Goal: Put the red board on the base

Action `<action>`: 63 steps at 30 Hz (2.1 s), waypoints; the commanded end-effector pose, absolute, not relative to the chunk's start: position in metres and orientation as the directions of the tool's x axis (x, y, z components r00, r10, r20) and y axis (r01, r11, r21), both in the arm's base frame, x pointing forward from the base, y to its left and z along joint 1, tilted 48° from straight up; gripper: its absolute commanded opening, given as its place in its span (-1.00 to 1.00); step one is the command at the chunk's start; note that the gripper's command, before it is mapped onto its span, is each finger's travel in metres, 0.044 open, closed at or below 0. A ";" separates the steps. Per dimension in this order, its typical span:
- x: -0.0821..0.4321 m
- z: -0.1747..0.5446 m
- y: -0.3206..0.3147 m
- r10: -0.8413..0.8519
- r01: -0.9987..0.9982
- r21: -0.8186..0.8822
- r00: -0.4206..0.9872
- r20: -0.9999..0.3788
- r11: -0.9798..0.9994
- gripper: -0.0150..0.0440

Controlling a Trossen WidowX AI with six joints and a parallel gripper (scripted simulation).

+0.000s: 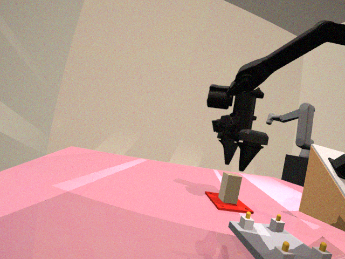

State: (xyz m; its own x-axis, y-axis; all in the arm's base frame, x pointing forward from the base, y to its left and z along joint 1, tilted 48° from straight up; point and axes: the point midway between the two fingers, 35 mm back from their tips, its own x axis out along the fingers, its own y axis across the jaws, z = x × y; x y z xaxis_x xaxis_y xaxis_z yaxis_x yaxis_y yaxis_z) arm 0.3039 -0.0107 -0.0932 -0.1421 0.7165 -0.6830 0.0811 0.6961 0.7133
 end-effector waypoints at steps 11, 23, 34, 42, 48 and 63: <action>0.301 -0.108 0.005 0.720 0.091 0.715 -0.141 -0.680 0.693 1.00; 0.298 -0.121 0.019 0.720 0.091 0.715 -0.141 -0.679 0.693 1.00; 0.295 -0.132 0.032 0.721 0.091 0.717 -0.141 -0.678 0.692 1.00; 0.292 -0.138 0.040 0.722 0.091 0.718 -0.142 -0.677 0.690 1.00; 0.292 -0.138 0.040 0.722 0.091 0.718 -0.142 -0.677 0.690 0.47; 0.293 -0.136 0.037 0.722 0.091 0.717 -0.142 -0.677 0.691 -0.40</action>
State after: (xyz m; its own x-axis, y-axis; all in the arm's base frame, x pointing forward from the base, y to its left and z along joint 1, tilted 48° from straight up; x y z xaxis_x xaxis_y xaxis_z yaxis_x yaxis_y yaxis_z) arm 0.2925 0.0389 -0.1384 -0.1427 0.7204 -0.6787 0.0862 0.6922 0.7165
